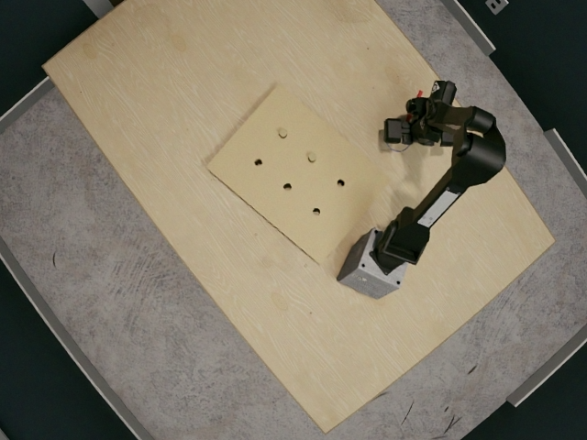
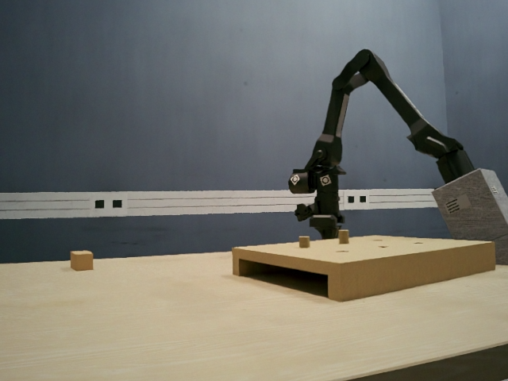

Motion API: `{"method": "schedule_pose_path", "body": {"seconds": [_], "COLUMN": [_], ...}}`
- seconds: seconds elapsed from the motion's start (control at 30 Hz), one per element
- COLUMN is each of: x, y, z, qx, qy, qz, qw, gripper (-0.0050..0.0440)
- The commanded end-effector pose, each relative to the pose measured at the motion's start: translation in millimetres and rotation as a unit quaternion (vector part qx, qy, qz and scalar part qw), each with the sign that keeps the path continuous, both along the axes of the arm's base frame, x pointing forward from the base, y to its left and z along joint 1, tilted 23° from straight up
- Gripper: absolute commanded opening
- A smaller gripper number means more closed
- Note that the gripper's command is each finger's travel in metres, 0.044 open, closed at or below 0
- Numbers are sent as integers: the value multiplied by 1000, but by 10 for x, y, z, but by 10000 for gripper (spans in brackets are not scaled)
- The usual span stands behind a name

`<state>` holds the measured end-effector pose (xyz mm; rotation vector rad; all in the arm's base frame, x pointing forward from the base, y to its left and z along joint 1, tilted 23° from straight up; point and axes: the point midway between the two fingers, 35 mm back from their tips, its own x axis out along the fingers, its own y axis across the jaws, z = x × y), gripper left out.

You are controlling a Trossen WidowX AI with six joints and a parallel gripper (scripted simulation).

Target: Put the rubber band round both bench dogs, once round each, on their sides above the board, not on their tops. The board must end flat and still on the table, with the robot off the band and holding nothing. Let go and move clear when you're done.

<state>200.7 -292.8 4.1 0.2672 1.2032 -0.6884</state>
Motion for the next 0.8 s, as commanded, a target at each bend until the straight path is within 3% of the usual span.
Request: {"method": "schedule_pose_path", "body": {"seconds": [0.0,0.77], "x": [11,29], "y": [-28,-64], "z": [-5,-51], "qx": [-2,-4], "qy": [-2,-2], "qz": [1,1], "qw": [1000,1000], "gripper": [80,80]}}
